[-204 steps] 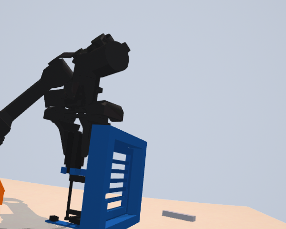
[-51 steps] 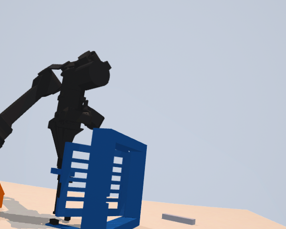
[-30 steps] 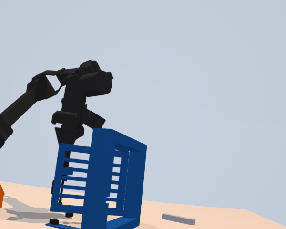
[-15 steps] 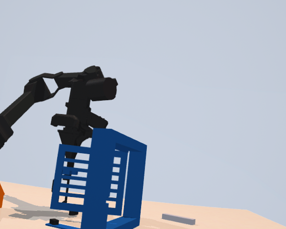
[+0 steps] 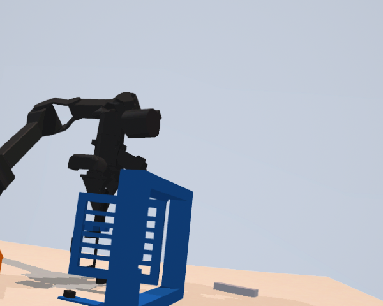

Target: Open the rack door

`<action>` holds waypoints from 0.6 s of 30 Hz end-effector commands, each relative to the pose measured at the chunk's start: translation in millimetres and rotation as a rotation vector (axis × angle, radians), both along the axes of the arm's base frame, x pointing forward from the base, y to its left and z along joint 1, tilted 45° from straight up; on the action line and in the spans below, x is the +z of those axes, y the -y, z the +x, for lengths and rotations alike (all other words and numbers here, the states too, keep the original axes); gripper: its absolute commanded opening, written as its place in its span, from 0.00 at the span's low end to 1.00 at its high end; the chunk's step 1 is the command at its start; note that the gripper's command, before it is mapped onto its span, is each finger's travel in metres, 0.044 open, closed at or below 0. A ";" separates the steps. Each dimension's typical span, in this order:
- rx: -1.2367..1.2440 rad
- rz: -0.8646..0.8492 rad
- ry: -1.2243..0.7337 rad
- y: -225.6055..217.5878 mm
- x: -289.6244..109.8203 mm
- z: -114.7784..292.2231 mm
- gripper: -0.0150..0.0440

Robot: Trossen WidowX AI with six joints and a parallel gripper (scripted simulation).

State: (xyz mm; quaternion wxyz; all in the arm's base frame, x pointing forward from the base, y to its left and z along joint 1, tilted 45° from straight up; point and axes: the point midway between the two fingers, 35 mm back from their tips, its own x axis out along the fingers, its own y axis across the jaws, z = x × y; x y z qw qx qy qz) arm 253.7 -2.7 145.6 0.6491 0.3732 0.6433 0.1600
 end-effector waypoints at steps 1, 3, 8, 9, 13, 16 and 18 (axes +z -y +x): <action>-0.049 0.010 -0.037 -5.2 7.2 5.0 0.27; -0.068 0.014 -0.054 -7.4 9.7 7.0 0.27; -0.114 0.022 -0.098 -12.8 16.0 12.5 0.27; -0.123 0.024 -0.107 -13.9 17.3 13.7 0.27; -0.159 0.030 -0.142 -18.0 22.1 18.2 0.27; -0.171 0.033 -0.153 -19.6 23.9 19.7 0.27; -0.171 0.033 -0.153 -19.7 24.0 19.6 0.27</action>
